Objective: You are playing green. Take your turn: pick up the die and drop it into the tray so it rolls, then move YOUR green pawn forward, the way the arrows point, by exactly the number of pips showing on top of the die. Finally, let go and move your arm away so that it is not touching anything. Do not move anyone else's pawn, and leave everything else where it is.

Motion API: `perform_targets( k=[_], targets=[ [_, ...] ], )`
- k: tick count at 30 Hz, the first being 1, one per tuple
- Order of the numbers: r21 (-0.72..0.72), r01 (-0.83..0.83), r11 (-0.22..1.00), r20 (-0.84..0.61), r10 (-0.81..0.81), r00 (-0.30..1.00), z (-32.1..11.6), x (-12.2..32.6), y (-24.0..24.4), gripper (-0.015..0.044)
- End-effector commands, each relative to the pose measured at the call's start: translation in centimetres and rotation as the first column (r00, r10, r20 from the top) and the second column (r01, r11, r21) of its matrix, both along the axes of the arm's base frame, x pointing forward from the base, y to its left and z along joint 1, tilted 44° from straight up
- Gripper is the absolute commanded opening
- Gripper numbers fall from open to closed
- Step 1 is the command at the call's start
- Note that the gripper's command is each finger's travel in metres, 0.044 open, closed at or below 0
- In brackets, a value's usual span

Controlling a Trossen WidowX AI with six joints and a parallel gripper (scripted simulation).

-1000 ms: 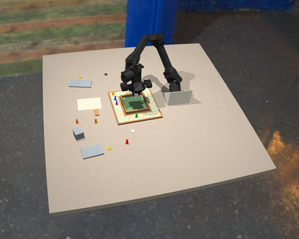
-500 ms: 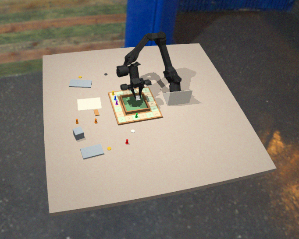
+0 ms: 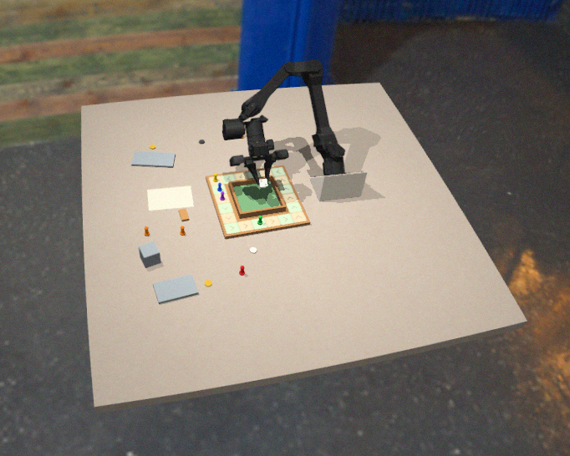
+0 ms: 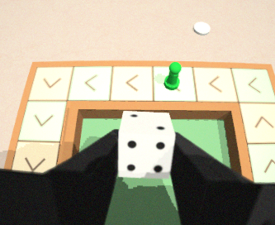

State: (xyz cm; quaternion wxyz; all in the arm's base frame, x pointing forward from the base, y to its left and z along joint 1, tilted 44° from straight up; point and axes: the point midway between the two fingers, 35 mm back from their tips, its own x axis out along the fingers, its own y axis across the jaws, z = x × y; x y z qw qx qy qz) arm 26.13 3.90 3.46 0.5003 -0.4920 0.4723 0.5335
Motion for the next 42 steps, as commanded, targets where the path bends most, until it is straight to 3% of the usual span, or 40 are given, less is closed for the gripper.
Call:
perform_targets(
  k=[1,16,33,37,40,42],
  targets=[
    [0.014,-0.006,1.0,0.026,0.006,1.0,2.7,1.0,0.4,0.0],
    [0.01,-0.003,1.0,0.03,0.002,1.0,2.6,0.9,0.3,0.0],
    [-0.001,-0.003,1.0,0.019,0.003,1.0,5.3,0.7,3.0,0.044],
    [-0.35,0.026,0.936,-0.04,-0.042,0.998,2.5,0.2,2.1,0.044],
    [-0.633,0.021,0.774,0.013,-0.016,1.0,1.2,0.4,1.7,0.044],
    [-0.728,0.023,0.685,0.056,0.025,0.998,1.0,0.8,1.9,0.044]
  ],
)
